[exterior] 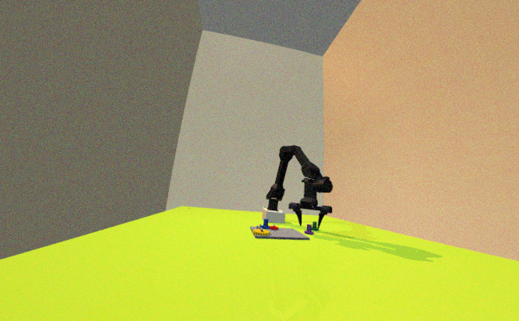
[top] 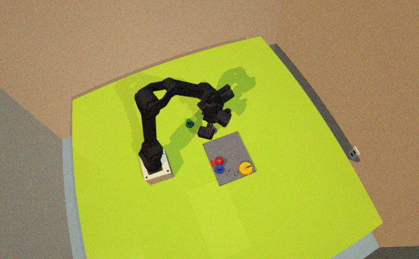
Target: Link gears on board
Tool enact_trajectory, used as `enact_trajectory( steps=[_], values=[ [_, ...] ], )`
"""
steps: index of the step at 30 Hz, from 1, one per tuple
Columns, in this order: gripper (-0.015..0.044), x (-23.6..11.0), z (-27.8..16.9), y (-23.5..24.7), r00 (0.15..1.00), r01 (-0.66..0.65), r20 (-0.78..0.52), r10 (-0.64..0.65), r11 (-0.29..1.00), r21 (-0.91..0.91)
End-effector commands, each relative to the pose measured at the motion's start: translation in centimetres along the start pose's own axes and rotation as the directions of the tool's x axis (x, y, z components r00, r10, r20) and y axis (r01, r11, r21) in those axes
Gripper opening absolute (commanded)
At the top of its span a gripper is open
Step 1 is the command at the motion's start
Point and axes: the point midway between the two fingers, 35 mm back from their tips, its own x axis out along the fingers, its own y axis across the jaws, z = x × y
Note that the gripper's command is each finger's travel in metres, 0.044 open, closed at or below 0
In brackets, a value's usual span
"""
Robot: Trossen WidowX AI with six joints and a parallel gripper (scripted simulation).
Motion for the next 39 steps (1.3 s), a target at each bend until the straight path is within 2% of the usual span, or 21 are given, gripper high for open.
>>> enact_trajectory(
  steps=[1, 9, 16, 17, 39],
  values=[
    [0.0282, 0.1, 0.0, 0.0, 1.000, 0.001, 0.003, -0.001, 1.000, 0.003],
    [0.0072, 0.1, 0.0, 0.0, 1.000, 0.001, 0.003, -0.001, 1.000, 0.003],
    [0.0026, 0.1, 0.0, 0.0, 1.000, 0.001, 0.003, -0.001, 1.000, 0.003],
    [0.0000, 0.1, 0.0, 0.0, 1.000, 0.001, 0.003, -0.001, 1.000, 0.003],
    [0.0000, -5.2, 0.8, 0.6, 1.000, 0.000, 0.004, 0.000, 1.000, 0.003]
  ],
)
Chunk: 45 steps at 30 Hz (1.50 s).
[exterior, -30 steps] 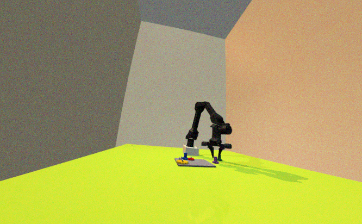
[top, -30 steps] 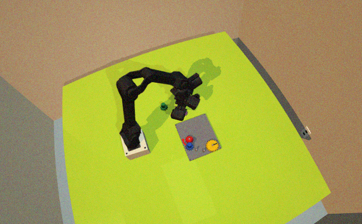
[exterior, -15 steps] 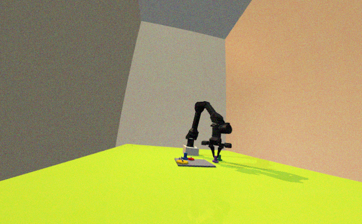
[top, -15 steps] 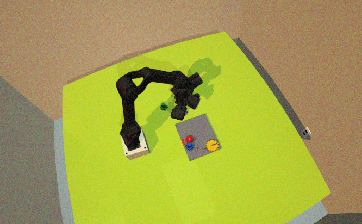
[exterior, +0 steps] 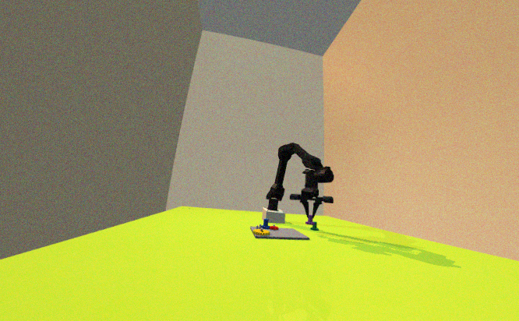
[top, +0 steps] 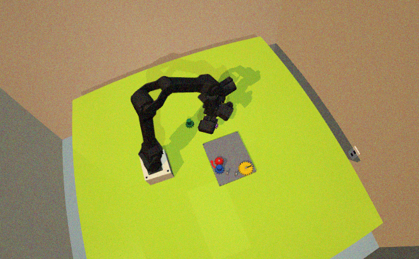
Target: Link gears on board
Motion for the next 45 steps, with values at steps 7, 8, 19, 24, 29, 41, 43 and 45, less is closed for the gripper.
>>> enact_trajectory(
  steps=[7, 8, 19, 24, 29, 41, 43, 45],
  values=[
    [0.0000, -2.9, 0.3, 0.1, 1.000, -0.003, 0.006, 0.003, 1.000, -0.004],
    [0.0000, -3.1, 0.3, 0.1, 1.000, -0.003, 0.006, 0.003, 1.000, -0.004],
    [0.0000, -6.2, 0.2, -0.1, 1.000, -0.003, 0.006, 0.003, 1.000, -0.004],
    [0.0000, -7.5, 0.1, -0.3, 1.000, -0.003, 0.006, 0.003, 1.000, -0.004],
    [0.0000, -8.9, 0.0, -0.6, 1.000, -0.003, 0.006, 0.003, 1.000, -0.004],
    [0.0000, -9.9, 0.4, -1.4, 1.000, 0.003, 0.009, -0.003, 1.000, -0.001],
    [0.0000, -9.7, 0.8, -1.7, 1.000, 0.007, 0.011, -0.007, 1.000, 0.001],
    [0.0000, -9.6, 1.1, -1.9, 1.000, 0.008, 0.011, -0.008, 1.000, 0.001]
  ],
)
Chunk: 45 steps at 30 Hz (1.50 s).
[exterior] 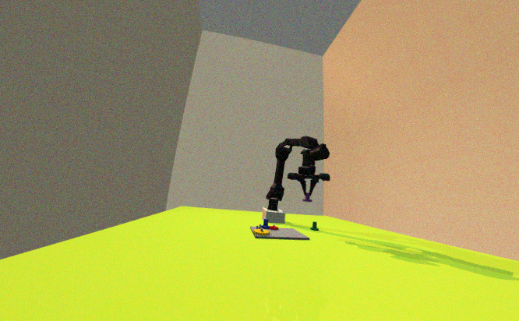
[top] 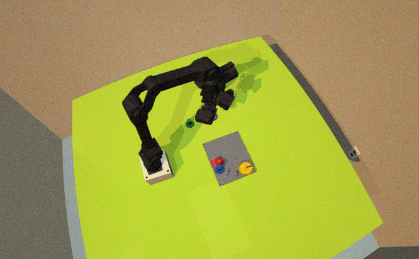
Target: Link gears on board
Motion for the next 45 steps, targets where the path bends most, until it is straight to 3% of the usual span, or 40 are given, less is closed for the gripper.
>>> enact_trajectory(
  steps=[1, 45],
  values=[
    [0.0000, 0.4, 0.7, -0.6, 1.000, 0.006, 0.005, -0.006, 1.000, -0.001],
    [0.0000, 4.3, 7.4, -7.6, 1.000, 0.012, 0.005, -0.012, 1.000, -0.003]
  ],
)
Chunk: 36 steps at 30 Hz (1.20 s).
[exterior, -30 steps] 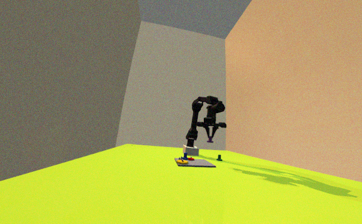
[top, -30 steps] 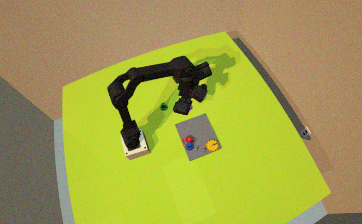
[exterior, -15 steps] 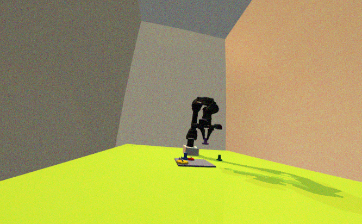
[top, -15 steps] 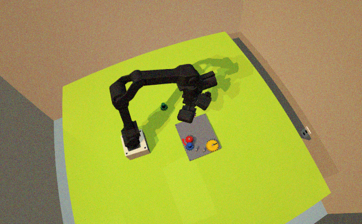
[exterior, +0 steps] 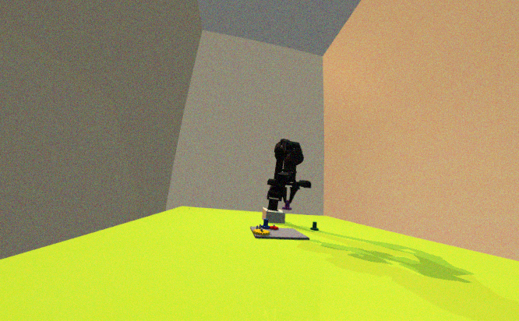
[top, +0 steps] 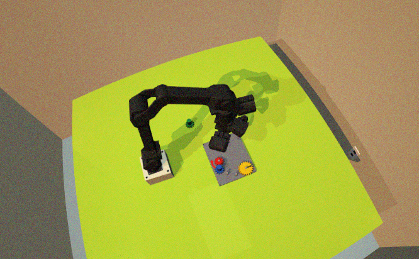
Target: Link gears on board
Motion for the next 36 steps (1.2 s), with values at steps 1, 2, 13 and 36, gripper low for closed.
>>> enact_trajectory(
  steps=[1, 2, 13, 36],
  values=[
    [0.0000, 0.4, 0.5, -0.7, 1.000, -0.003, -0.003, 0.003, 1.000, -0.003],
    [0.0000, 0.5, 0.6, -0.9, 1.000, -0.003, -0.003, 0.003, 1.000, -0.003],
    [0.0000, 1.5, 1.8, -3.1, 1.000, -0.002, -0.002, 0.002, 1.000, -0.004],
    [0.0000, 3.5, 3.6, -7.9, 1.000, -0.004, -0.001, 0.004, 1.000, -0.005]
  ],
)
